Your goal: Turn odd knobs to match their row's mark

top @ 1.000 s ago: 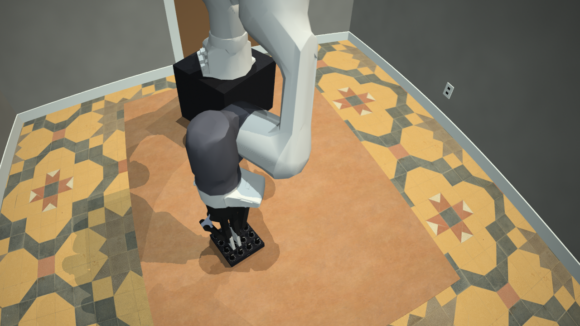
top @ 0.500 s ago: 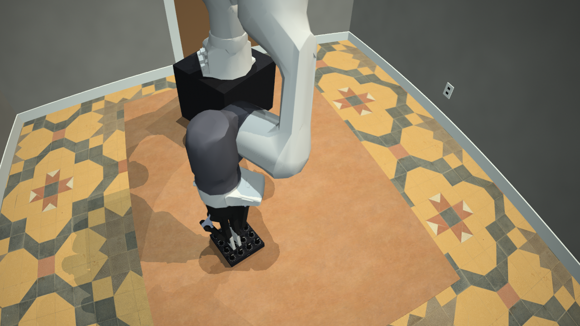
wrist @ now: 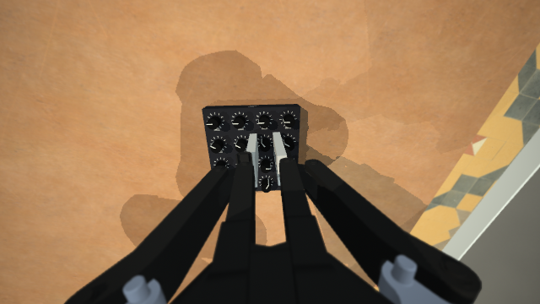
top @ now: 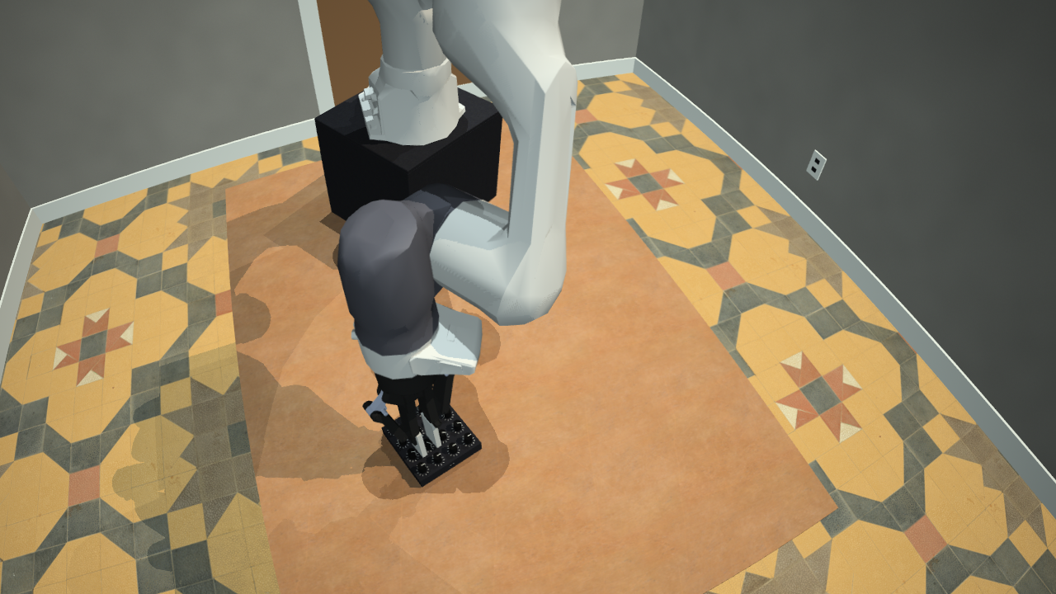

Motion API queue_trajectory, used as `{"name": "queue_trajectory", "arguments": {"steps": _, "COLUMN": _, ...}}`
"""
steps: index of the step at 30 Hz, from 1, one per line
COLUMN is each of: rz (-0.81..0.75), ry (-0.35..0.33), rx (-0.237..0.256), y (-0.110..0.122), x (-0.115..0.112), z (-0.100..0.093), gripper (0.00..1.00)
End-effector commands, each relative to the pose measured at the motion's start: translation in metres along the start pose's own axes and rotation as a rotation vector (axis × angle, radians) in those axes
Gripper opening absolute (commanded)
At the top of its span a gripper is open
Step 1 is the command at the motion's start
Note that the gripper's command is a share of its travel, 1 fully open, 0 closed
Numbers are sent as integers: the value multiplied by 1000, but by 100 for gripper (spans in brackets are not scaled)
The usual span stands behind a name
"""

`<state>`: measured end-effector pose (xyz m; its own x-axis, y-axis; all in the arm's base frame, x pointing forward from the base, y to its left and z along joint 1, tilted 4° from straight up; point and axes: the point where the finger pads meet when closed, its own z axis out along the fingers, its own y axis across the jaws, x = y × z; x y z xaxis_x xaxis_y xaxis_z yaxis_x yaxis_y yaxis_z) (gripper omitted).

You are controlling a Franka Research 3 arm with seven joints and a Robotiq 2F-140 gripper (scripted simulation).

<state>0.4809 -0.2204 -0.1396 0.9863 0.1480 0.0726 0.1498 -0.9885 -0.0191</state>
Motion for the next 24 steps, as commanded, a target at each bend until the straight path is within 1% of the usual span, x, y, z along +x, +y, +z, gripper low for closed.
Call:
{"name": "queue_trajectory", "arguments": {"steps": 1, "rz": -7, "ry": 0, "rx": -2, "y": 0, "x": 0, "z": 1, "gripper": 12}}
{"name": "queue_trajectory", "arguments": {"steps": 13, "rz": -7, "ry": 0, "rx": -2, "y": 0, "x": 0, "z": -1, "gripper": 12}}
{"name": "queue_trajectory", "arguments": {"steps": 18, "rz": -7, "ry": 0, "rx": -2, "y": 0, "x": 0, "z": -10, "gripper": 12}}
{"name": "queue_trajectory", "arguments": {"steps": 20, "rz": -7, "ry": 0, "rx": -2, "y": 0, "x": 0, "z": -10, "gripper": 12}}
{"name": "queue_trajectory", "arguments": {"steps": 24, "rz": -7, "ry": 0, "rx": -2, "y": 0, "x": 0, "z": -21, "gripper": 12}}
